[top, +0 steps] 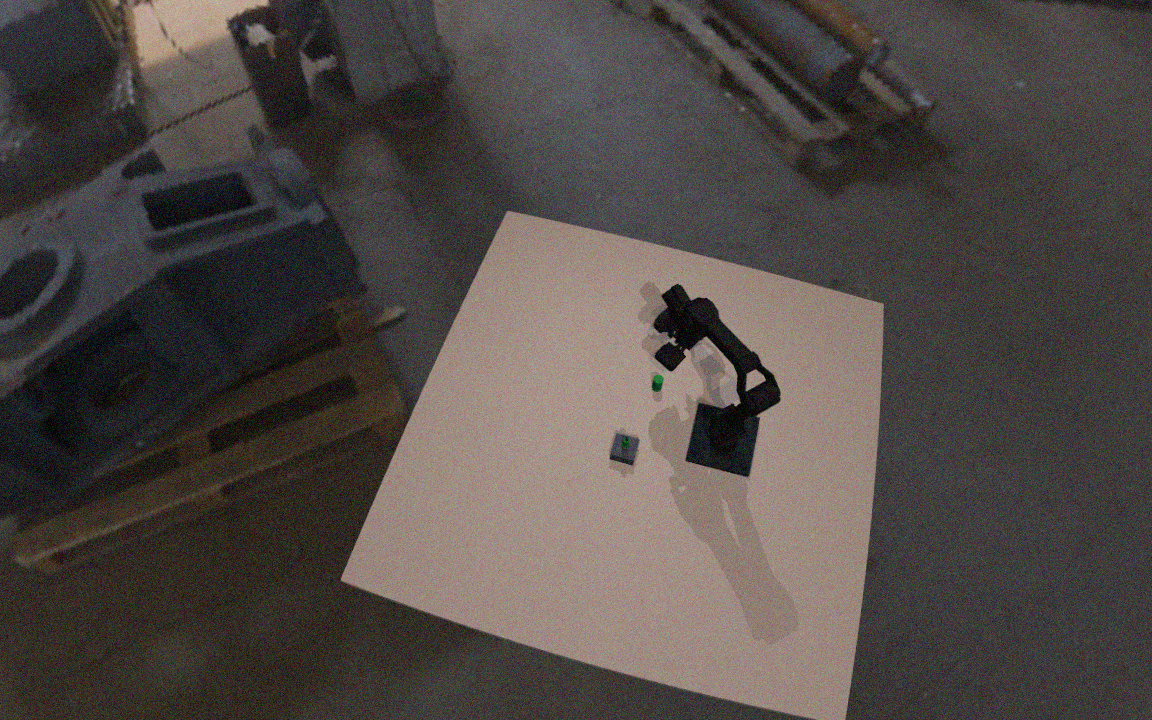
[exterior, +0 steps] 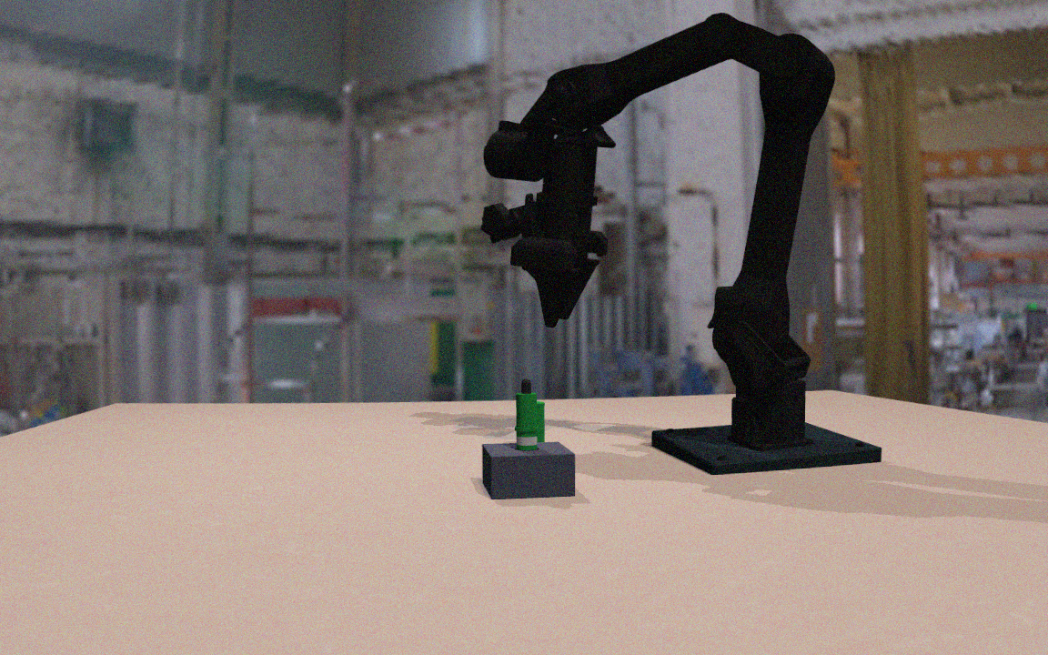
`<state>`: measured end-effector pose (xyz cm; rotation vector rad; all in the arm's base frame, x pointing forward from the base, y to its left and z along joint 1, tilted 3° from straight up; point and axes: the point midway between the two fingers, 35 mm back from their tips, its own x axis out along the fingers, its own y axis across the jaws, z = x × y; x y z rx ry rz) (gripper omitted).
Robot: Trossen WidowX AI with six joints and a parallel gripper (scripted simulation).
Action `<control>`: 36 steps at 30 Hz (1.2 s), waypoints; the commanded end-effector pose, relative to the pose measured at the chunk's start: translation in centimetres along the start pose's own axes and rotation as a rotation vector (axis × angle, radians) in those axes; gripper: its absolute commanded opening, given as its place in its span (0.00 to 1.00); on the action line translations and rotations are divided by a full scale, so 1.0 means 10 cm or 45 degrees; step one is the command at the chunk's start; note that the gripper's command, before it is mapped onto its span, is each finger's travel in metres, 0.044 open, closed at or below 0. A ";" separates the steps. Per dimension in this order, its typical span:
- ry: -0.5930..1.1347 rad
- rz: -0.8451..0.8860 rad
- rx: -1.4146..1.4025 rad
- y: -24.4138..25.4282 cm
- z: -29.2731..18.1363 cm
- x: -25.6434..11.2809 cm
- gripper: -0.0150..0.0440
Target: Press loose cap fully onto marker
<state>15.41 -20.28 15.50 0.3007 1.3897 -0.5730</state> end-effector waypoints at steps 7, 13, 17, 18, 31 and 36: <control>0.155 0.245 -0.257 0.71 0.13 0.09 0.67; 0.155 0.245 -0.257 0.76 0.08 0.41 0.67; 0.155 0.245 -0.257 0.76 0.06 0.49 0.67; 0.155 0.245 -0.257 0.76 0.05 0.53 0.67; 0.155 0.245 -0.257 0.79 0.03 0.71 0.67; 0.155 0.245 -0.257 0.80 0.02 0.79 0.67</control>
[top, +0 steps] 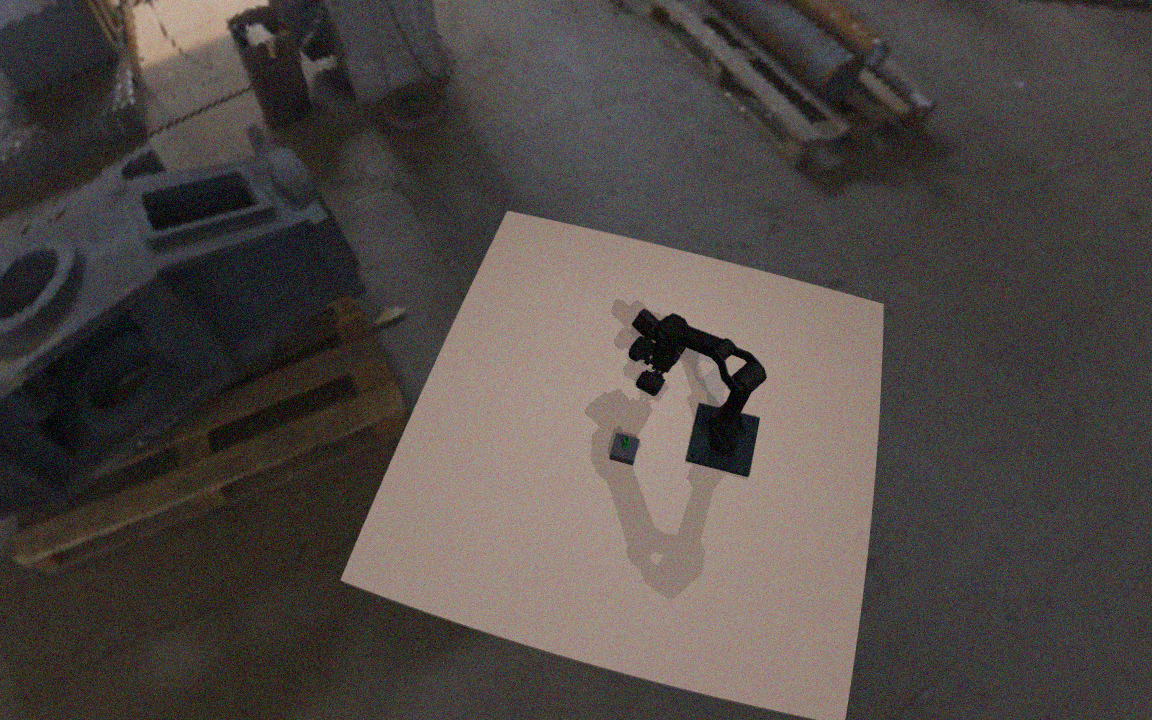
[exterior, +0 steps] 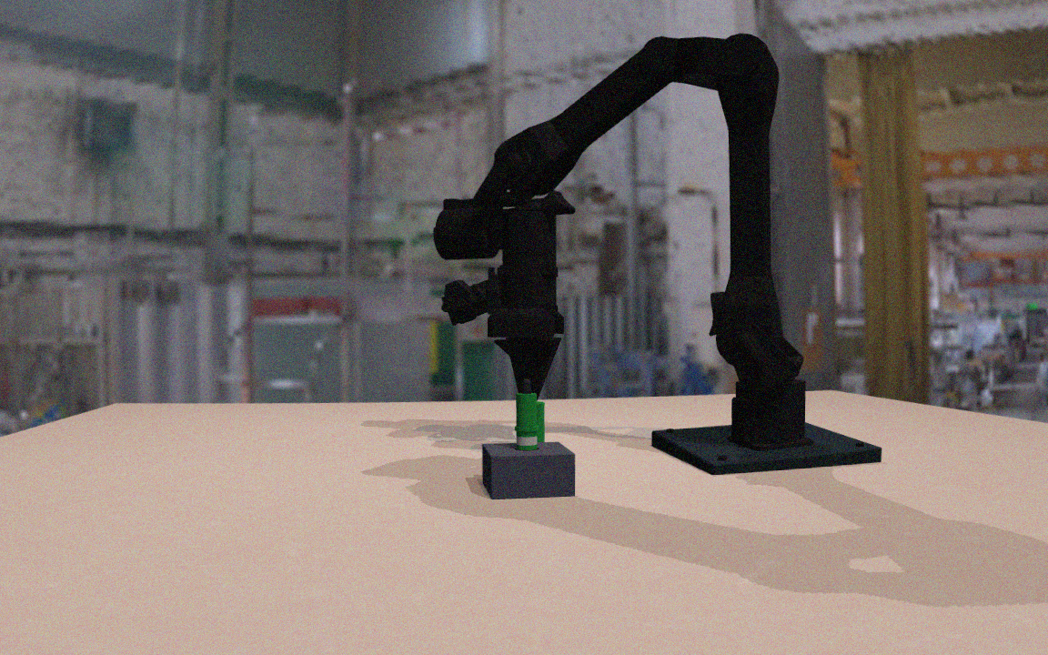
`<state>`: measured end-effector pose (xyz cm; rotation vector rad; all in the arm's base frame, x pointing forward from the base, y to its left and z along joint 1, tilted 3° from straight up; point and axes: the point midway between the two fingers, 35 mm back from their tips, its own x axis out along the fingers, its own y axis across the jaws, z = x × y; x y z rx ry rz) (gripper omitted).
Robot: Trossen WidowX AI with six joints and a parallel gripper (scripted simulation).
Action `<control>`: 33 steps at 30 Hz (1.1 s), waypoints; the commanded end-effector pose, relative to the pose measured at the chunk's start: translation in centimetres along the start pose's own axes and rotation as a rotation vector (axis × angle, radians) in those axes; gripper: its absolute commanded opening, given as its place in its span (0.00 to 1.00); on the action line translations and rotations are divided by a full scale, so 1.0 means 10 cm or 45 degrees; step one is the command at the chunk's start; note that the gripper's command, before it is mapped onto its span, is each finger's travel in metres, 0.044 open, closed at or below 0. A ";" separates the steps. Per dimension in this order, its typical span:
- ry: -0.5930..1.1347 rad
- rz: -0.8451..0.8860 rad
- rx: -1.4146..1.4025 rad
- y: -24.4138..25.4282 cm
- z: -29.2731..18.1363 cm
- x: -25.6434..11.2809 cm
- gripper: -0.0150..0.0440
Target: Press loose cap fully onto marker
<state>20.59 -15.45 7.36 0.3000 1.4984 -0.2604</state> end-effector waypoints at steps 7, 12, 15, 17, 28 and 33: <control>0.008 0.007 0.001 0.01 -0.01 0.17 0.67; 0.008 0.007 0.001 0.01 -0.02 0.25 0.67; 0.008 0.007 0.001 0.01 -0.02 0.30 0.67; 0.008 0.007 0.001 0.01 -0.02 0.33 0.67; 0.008 0.007 0.001 0.02 -0.02 0.35 0.44; 0.008 0.007 0.001 0.01 -0.02 0.35 0.39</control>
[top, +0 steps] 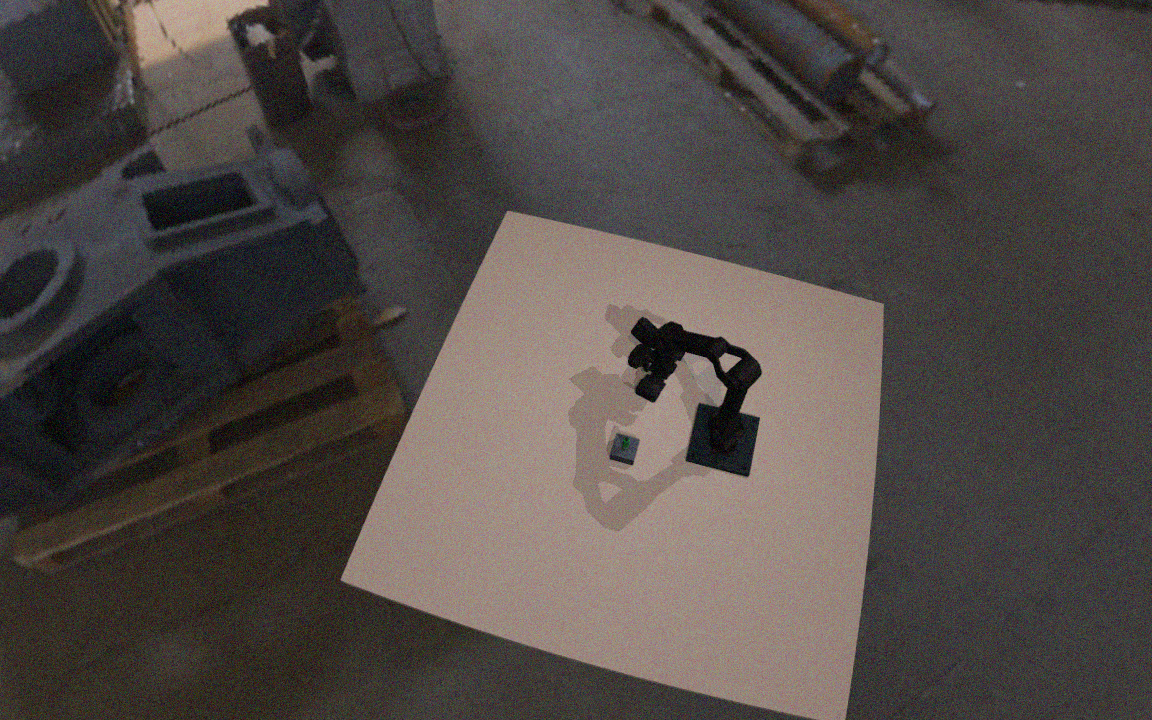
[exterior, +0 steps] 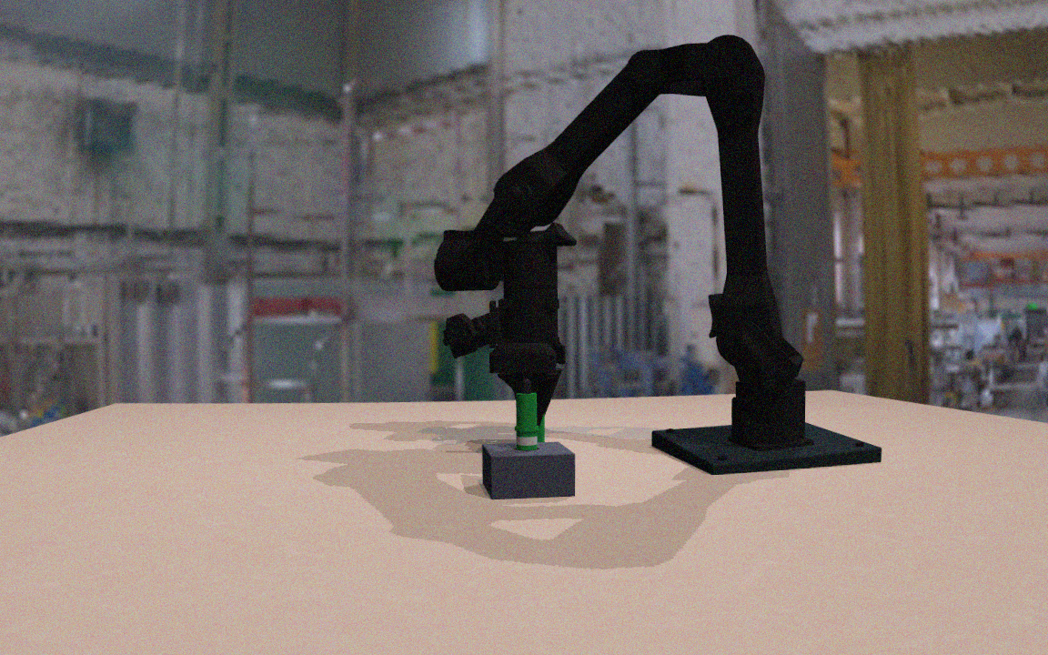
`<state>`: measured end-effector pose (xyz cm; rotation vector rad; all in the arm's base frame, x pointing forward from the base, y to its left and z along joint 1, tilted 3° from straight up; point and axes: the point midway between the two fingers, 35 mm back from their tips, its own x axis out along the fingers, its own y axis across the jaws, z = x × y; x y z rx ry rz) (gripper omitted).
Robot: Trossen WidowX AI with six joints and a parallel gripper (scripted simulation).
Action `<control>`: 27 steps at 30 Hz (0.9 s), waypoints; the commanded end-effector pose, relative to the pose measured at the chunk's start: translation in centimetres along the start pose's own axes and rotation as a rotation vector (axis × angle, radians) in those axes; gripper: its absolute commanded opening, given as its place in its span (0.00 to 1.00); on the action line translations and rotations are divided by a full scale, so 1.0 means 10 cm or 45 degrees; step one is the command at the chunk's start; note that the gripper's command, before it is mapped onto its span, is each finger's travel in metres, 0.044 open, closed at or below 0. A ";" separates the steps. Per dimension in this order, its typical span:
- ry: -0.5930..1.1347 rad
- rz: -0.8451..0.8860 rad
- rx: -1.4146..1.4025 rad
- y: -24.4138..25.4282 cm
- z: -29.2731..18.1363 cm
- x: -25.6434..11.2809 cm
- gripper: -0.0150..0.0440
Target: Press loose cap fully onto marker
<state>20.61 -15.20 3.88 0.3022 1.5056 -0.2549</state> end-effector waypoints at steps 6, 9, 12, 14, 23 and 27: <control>-0.002 0.002 0.004 0.00 0.01 -0.11 0.25; -0.002 0.002 0.004 -0.01 0.02 -0.19 0.25; -0.002 0.002 0.004 -0.01 0.02 -0.27 0.25; -0.002 0.002 0.004 -0.01 0.02 -0.32 0.25; -0.002 0.002 0.004 0.00 0.01 -0.56 0.25; -0.002 0.002 0.004 0.00 0.00 -0.60 0.25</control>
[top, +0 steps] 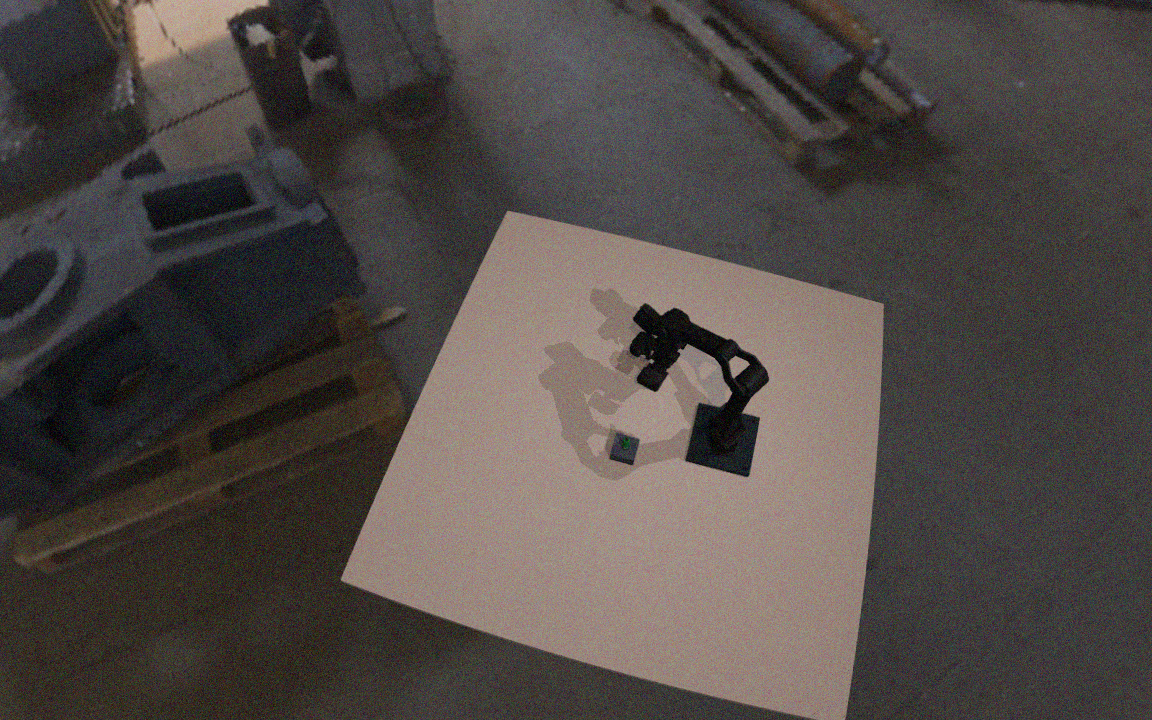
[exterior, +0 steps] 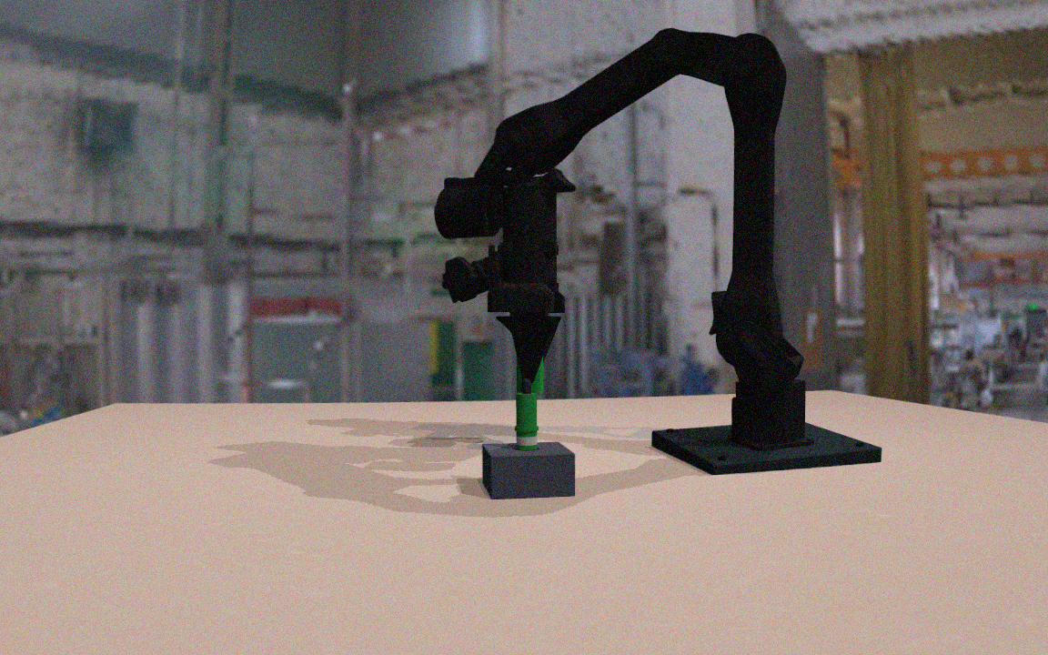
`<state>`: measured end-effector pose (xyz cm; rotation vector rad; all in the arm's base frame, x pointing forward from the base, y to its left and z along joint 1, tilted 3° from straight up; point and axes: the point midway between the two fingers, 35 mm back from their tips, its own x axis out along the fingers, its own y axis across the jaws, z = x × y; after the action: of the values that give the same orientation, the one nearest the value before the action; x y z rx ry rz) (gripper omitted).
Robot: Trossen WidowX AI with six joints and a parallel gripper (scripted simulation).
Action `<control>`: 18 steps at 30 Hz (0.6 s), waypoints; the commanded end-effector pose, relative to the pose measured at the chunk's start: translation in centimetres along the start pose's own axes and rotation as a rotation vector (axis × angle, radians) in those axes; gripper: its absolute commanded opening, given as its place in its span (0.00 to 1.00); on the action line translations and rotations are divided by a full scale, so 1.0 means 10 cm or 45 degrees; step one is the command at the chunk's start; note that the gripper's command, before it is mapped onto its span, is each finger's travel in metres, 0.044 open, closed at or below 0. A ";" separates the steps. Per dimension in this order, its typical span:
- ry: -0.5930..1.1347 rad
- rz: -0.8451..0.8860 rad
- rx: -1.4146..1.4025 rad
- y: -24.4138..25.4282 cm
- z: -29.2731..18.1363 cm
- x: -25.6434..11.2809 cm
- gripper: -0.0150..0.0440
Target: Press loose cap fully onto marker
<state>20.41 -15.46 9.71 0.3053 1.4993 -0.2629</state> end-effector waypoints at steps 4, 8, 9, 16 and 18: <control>0.006 0.005 -0.005 0.10 0.02 -0.04 0.25; 0.006 0.006 -0.005 0.20 0.06 -0.06 0.25; 0.006 0.006 -0.005 0.23 0.06 -0.07 0.25; 0.005 0.007 -0.007 0.42 0.11 -0.11 0.25; 0.004 0.007 -0.008 0.48 0.12 -0.12 0.25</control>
<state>22.89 -12.02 10.98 0.3034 1.4996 -0.2504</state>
